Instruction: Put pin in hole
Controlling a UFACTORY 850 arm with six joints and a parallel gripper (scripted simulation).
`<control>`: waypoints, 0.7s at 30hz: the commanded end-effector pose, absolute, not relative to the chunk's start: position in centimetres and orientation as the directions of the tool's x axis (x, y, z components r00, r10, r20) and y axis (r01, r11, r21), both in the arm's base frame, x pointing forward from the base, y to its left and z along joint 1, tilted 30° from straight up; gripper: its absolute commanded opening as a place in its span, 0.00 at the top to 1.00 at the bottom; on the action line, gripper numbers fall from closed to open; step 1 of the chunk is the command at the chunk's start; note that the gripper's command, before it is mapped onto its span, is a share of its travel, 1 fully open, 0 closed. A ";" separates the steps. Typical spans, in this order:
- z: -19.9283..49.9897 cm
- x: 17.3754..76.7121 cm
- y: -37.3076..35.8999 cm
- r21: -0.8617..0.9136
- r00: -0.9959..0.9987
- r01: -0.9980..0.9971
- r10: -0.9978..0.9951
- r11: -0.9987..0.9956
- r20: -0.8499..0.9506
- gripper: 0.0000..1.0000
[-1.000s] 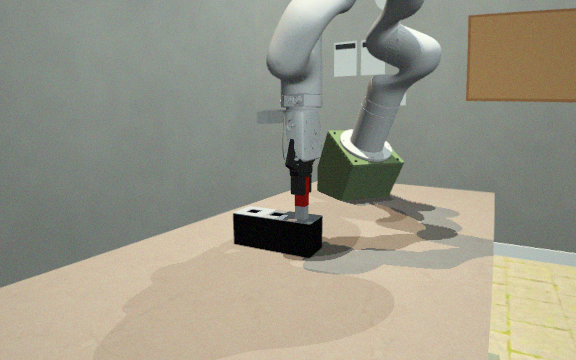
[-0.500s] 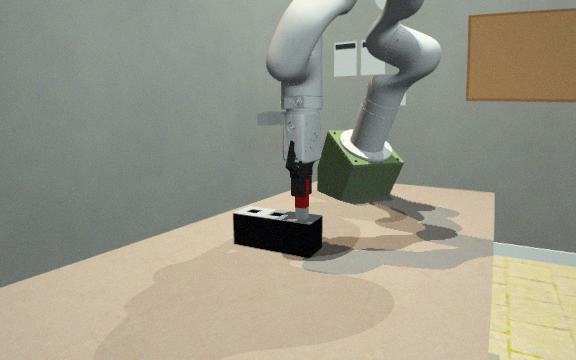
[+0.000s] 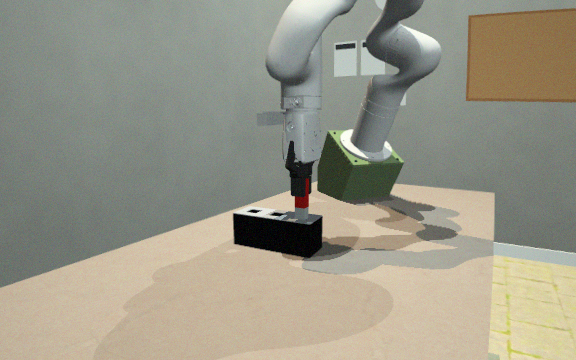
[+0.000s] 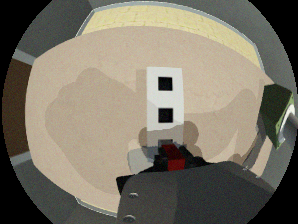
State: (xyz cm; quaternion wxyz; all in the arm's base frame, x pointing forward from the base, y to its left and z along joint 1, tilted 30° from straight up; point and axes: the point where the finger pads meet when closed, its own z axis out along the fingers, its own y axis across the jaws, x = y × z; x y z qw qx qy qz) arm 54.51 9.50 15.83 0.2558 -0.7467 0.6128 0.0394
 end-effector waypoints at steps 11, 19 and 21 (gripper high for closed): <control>15.6 54.8 9.7 -0.335 0.246 -0.935 -0.895 -0.118 -0.372 1.00; 15.6 54.8 9.7 -0.335 0.246 -0.935 -0.895 -0.118 -0.372 1.00; 15.6 54.6 9.7 -0.335 0.246 -0.935 -0.895 -0.118 -0.372 1.00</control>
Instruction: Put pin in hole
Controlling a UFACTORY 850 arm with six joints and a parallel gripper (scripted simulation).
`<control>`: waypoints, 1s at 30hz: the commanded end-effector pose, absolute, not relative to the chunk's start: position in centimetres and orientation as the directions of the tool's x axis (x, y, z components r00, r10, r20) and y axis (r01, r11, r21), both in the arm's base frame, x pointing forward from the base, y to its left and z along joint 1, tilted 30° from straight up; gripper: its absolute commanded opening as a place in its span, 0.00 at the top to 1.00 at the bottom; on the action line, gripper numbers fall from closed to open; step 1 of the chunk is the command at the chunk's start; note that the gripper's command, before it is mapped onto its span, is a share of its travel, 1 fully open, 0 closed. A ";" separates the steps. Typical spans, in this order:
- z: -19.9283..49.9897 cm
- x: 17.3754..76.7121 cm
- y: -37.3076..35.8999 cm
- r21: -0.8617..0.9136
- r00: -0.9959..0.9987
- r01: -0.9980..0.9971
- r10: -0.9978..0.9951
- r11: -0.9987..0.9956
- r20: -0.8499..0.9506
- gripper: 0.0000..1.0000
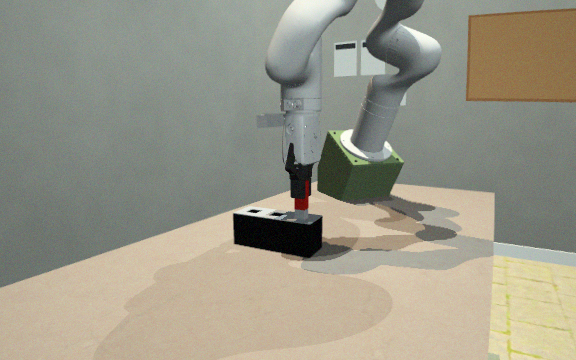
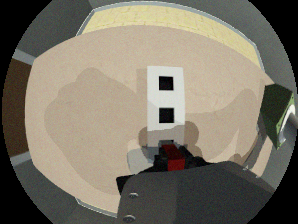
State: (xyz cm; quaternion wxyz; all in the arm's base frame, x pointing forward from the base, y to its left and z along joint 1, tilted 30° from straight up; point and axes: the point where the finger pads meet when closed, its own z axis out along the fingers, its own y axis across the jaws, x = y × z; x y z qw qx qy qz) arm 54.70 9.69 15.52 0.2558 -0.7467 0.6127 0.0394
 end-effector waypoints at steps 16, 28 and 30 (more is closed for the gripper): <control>15.3 54.8 9.9 -0.335 0.246 -0.935 -0.895 -0.118 -0.372 1.00; 15.3 54.8 9.9 -0.335 0.246 -0.935 -0.895 -0.118 -0.372 1.00; 15.3 54.8 9.9 -0.335 0.246 -0.935 -0.895 -0.118 -0.372 1.00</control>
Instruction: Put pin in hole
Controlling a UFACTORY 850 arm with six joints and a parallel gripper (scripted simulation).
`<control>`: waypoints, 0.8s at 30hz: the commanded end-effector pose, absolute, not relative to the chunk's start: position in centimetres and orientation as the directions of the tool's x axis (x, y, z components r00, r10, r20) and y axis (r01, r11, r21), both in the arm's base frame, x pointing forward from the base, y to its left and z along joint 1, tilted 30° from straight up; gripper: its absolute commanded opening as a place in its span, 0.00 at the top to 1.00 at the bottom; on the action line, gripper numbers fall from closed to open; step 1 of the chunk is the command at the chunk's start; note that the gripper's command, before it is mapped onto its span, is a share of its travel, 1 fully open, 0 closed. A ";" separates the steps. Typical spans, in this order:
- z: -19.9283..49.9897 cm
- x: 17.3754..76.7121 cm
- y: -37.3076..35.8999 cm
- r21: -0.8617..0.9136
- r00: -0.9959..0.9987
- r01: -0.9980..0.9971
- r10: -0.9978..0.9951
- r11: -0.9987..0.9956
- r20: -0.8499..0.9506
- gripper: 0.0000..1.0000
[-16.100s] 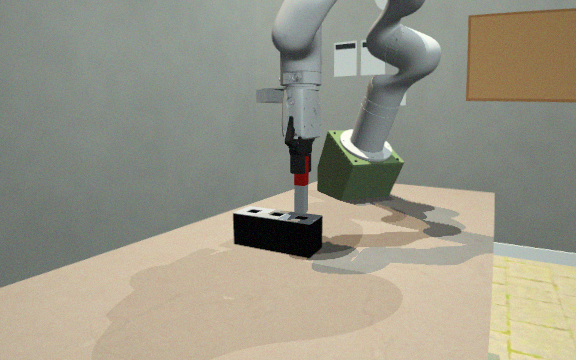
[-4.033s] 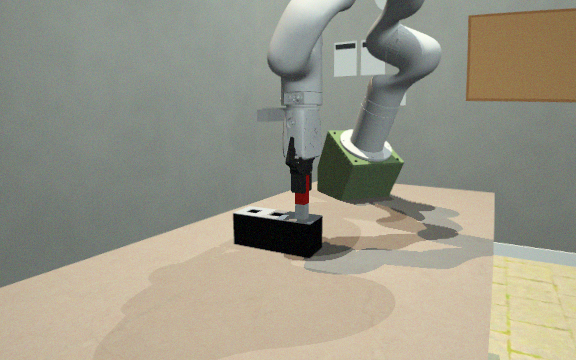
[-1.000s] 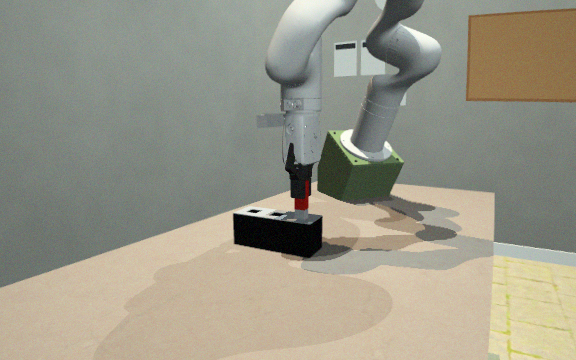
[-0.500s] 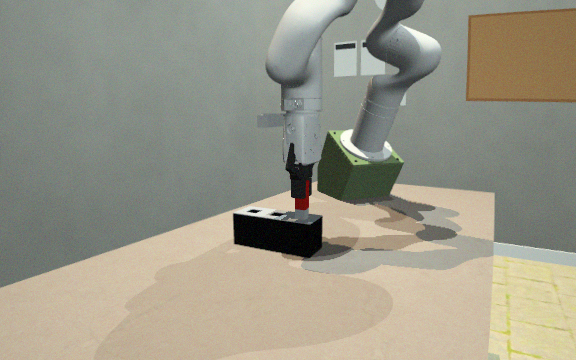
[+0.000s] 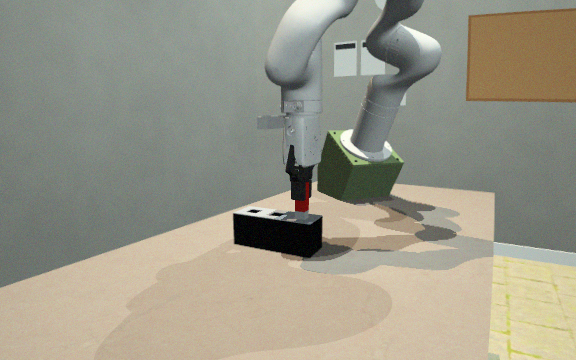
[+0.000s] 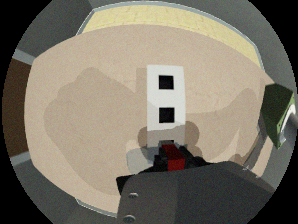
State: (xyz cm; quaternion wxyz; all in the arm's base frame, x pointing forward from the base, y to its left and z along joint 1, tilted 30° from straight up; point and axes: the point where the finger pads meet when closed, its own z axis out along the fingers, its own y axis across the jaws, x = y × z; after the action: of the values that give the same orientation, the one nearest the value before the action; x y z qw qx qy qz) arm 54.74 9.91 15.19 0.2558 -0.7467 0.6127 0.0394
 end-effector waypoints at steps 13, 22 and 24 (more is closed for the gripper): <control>15.2 54.8 9.8 -0.335 0.246 -0.935 -0.895 -0.118 -0.372 1.00; 14.9 54.8 10.1 -0.335 0.246 -0.935 -0.895 -0.118 -0.372 1.00; 14.9 54.8 10.1 -0.335 0.246 -0.935 -0.895 -0.118 -0.372 1.00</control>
State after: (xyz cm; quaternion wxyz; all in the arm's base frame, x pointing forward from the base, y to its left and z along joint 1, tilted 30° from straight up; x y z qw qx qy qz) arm 54.76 10.01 14.97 0.2557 -0.7467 0.6128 0.0396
